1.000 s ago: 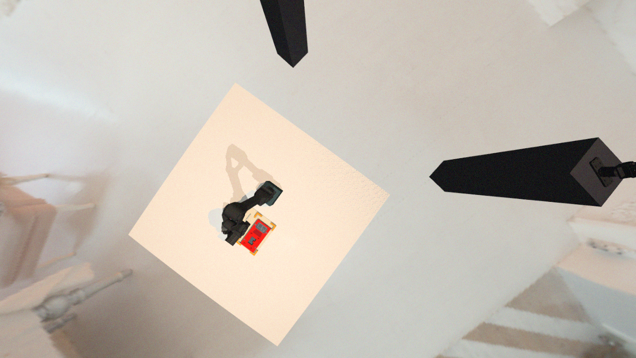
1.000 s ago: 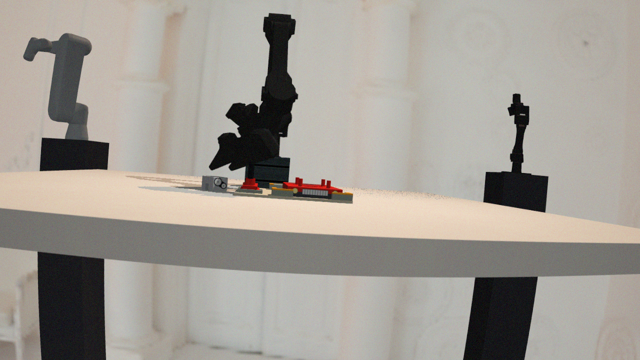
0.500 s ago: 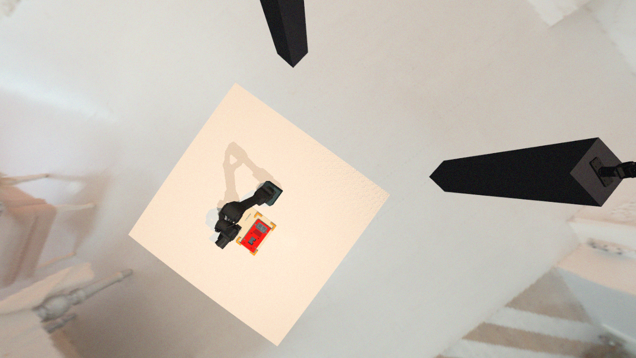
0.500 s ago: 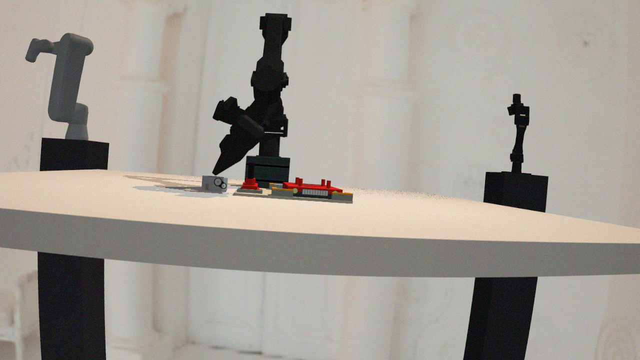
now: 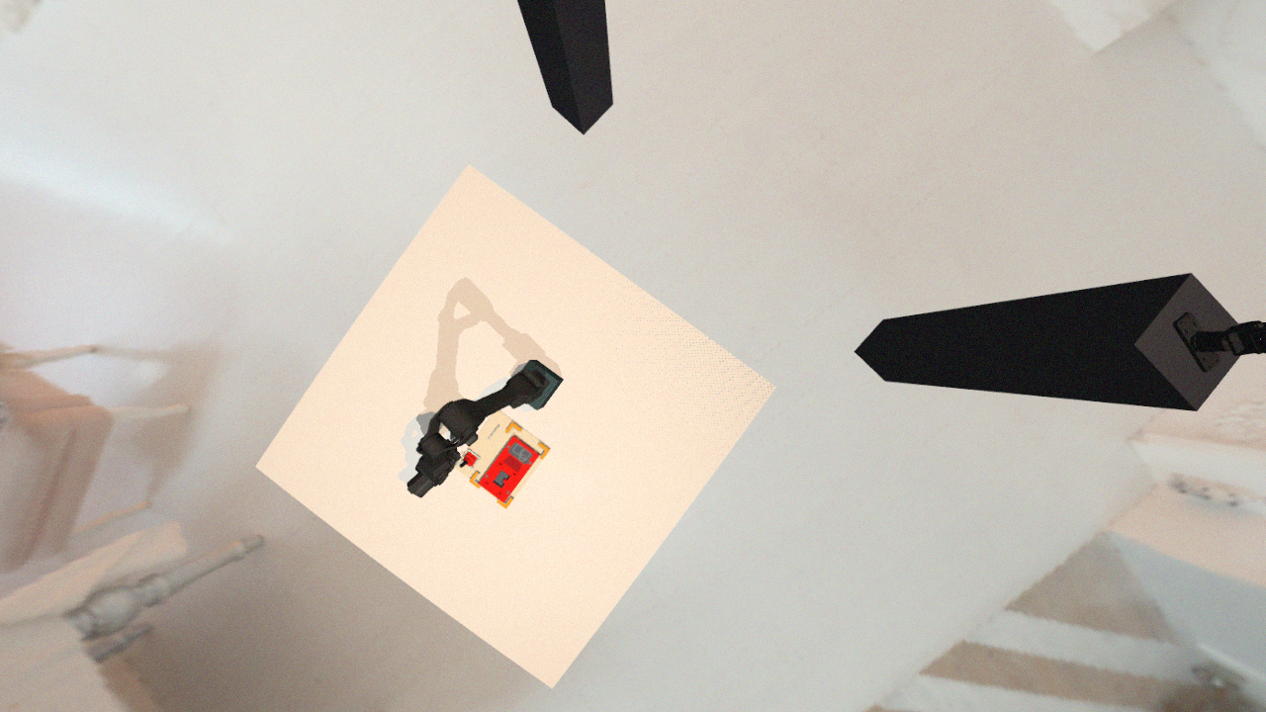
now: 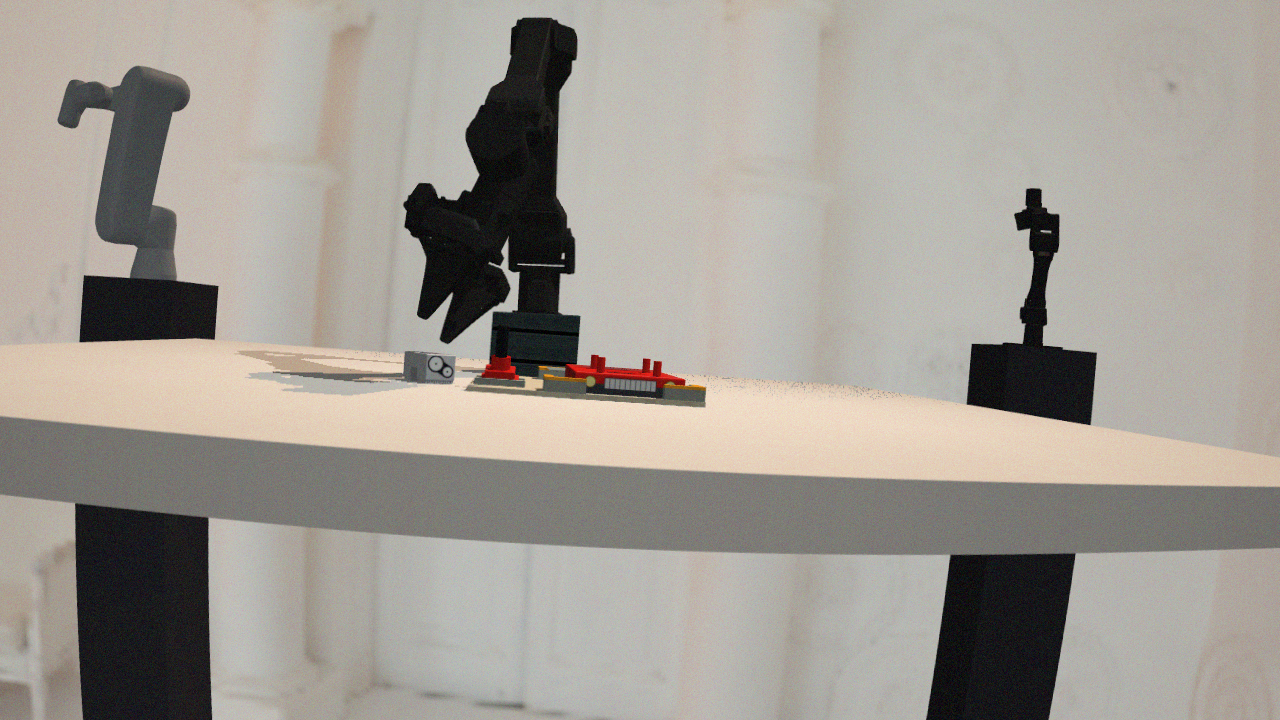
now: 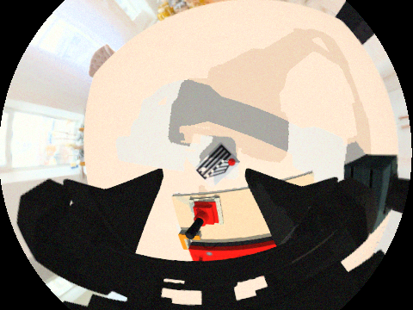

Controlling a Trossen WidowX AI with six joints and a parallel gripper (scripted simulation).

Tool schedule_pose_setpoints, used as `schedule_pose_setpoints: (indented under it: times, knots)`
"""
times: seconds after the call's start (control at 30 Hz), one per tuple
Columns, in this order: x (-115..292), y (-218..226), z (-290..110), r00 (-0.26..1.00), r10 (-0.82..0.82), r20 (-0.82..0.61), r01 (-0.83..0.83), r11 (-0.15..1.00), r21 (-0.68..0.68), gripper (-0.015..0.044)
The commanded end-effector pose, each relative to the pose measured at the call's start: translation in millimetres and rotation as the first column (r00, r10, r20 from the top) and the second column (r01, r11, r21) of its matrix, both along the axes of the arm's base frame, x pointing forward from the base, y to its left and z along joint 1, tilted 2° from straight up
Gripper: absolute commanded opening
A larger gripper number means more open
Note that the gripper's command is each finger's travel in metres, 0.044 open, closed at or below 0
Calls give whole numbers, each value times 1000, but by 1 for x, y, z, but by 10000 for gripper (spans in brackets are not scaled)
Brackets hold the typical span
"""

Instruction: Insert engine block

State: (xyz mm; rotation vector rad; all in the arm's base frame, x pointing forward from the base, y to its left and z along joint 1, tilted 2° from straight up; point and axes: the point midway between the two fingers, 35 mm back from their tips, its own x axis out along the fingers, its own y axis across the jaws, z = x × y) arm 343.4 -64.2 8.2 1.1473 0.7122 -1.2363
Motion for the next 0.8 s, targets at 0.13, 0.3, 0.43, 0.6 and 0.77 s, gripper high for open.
schedule_pose_setpoints:
  times: [0.13, 0.3, 0.43, 0.6, 0.77]
  knots:
    - [-1, -3, 10, 980, -199, -27, 201, 971, 132, 440]
    - [-3, -4, 20, 941, -332, -61, 337, 918, 208, 440]
    - [-5, -5, 29, 895, -434, -99, 444, 858, 259, 440]
    - [-9, -6, 42, 818, -553, -156, 573, 759, 309, 440]
    - [-12, -7, 52, 751, -629, -203, 656, 677, 334, 440]
